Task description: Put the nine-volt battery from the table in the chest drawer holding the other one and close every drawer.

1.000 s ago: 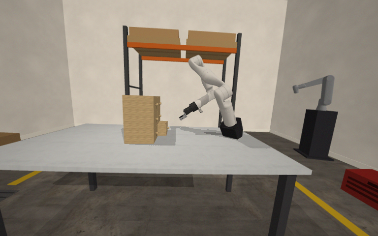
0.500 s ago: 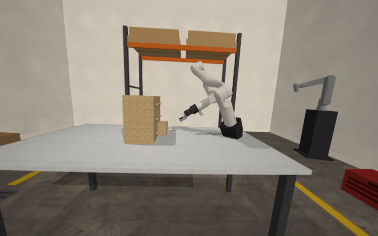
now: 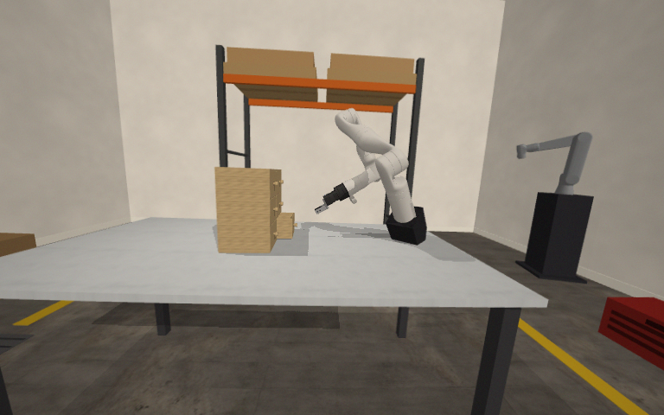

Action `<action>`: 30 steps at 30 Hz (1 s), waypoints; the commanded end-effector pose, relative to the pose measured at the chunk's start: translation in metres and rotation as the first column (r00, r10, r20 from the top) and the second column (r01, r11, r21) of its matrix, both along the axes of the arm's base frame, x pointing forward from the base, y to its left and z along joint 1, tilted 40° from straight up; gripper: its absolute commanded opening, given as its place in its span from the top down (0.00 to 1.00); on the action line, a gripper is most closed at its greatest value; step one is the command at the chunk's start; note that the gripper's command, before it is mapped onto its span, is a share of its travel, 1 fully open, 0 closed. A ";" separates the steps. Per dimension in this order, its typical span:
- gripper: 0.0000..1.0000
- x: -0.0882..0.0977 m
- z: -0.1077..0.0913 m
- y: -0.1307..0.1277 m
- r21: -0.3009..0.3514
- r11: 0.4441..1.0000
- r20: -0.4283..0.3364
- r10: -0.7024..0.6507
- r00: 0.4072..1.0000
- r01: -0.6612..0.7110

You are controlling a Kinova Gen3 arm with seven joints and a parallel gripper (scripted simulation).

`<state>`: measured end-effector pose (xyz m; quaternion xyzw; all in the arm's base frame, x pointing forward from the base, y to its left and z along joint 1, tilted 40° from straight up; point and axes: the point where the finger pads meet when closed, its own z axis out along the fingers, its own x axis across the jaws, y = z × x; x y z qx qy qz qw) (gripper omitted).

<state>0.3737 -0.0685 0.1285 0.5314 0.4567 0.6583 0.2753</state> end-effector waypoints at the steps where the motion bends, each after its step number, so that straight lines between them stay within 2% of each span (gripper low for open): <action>1: 0.33 0.000 0.000 0.000 0.000 1.000 0.001 -0.001 1.000 0.001; 30: 0.33 0.003 -0.001 0.001 0.000 1.000 0.001 -0.001 1.000 0.001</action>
